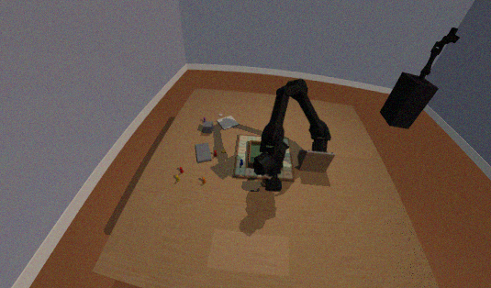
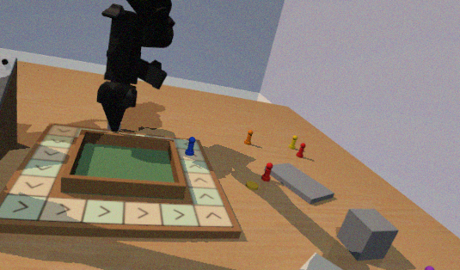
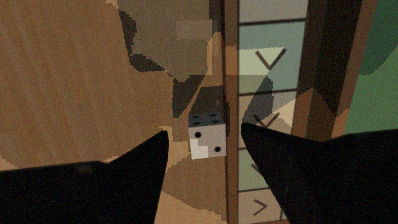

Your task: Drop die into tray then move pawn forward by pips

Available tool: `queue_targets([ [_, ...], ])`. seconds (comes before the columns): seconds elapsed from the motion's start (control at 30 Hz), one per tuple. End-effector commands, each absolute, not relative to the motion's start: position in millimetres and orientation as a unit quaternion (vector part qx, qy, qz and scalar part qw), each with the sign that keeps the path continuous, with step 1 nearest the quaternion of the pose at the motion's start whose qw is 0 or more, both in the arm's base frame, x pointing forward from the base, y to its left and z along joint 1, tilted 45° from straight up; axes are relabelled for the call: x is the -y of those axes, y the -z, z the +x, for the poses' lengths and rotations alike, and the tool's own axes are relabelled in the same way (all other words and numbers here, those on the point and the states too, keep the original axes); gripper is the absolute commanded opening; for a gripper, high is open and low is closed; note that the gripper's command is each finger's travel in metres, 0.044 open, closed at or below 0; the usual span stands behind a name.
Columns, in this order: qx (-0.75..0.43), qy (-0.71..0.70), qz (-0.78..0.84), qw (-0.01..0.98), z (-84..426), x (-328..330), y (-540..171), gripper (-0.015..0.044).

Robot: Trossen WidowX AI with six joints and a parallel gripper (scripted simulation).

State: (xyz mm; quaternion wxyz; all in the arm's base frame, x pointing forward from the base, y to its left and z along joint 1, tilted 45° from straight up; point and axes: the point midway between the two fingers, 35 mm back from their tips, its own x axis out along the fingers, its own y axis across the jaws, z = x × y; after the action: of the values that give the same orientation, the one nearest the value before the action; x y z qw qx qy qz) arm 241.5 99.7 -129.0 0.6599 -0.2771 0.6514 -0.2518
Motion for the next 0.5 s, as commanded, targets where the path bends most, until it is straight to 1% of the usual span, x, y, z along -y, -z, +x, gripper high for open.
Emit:
queue_targets([
  [0.0,-0.652,0.253,-0.283,0.656,239.4,-94.9,132.8,0.0249],
  [0.13,-0.652,0.253,-0.283,0.656,239.4,-94.9,132.8,0.0144],
  [0.43,-0.652,0.253,-0.283,0.656,239.4,-94.9,132.8,0.0084],
  [0.47,-0.652,0.253,-0.283,0.656,239.4,-94.9,132.8,0.0057],
])
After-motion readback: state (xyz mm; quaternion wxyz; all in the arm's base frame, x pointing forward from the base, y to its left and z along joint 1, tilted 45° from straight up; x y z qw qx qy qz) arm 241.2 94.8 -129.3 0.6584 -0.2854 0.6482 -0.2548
